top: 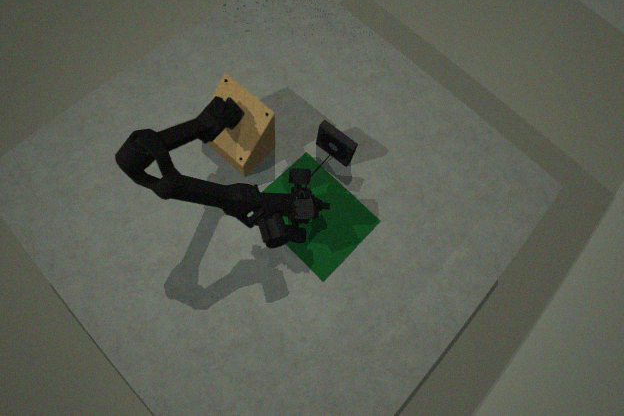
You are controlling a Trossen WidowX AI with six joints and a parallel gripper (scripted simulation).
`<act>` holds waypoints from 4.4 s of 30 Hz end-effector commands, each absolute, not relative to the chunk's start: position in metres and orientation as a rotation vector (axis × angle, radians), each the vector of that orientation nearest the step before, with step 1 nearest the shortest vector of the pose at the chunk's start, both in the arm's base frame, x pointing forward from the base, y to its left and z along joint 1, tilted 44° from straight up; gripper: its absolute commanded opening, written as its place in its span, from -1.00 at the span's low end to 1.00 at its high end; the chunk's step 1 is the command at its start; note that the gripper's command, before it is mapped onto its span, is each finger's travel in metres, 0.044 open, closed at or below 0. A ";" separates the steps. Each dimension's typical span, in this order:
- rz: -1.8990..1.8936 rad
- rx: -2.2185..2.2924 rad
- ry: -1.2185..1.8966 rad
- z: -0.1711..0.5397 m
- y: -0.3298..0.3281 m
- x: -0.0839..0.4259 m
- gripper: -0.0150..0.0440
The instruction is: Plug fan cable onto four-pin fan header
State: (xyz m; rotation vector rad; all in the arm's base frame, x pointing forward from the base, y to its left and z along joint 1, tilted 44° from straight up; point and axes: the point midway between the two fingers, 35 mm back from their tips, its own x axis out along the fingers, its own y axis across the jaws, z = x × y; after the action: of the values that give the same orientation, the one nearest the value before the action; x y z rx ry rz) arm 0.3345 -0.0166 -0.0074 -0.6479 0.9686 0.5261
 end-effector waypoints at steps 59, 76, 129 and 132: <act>0.611 -0.819 0.356 0.041 -0.022 0.311 -0.49; 0.613 -0.823 0.354 0.043 -0.020 0.311 -0.49; 0.614 -0.828 0.354 0.010 -0.057 0.305 -0.49; 0.614 -0.828 0.354 0.008 -0.059 0.305 -0.49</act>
State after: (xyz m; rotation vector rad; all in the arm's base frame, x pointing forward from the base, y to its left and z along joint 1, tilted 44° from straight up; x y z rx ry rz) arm 0.3028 -0.0572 0.0080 -0.8188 0.3659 0.6130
